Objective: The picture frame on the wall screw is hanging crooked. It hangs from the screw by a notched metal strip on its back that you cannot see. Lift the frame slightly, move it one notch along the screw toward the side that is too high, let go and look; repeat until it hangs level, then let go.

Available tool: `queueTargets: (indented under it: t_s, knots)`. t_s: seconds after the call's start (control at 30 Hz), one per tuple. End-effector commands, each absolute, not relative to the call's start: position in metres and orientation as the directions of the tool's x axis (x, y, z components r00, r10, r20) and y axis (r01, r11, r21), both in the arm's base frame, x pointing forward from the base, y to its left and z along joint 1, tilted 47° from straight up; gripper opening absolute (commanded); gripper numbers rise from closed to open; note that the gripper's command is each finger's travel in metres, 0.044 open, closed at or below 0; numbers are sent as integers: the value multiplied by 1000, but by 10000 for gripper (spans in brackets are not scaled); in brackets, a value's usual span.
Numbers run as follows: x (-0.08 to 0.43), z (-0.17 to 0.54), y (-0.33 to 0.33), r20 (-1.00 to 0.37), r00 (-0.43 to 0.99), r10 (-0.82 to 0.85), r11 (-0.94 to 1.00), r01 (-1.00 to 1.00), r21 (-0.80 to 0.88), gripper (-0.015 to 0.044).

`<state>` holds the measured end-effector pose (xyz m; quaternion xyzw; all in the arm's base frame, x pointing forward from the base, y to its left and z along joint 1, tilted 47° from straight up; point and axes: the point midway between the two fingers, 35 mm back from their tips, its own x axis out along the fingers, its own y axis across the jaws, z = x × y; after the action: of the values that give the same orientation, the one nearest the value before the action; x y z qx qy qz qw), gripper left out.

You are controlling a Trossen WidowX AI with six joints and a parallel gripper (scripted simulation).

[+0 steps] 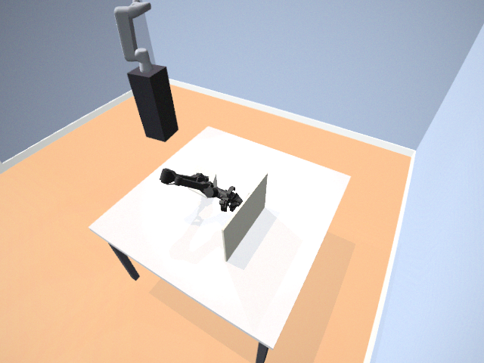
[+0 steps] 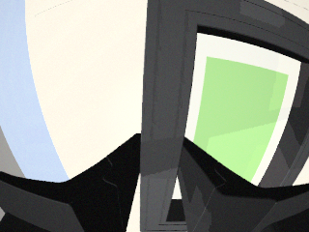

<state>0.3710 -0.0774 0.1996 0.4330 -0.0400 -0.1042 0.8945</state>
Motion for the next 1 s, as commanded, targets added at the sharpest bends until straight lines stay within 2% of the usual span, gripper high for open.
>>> queueTargets:
  t_s: [0.0,0.8,0.97]
  knots:
    - [371,200,-77,-14,977,-211,609,142,781,0]
    - [371,198,-78,-18,977,-215,608,148,780,0]
    - [371,197,-78,-18,976,-215,660,159,734,0]
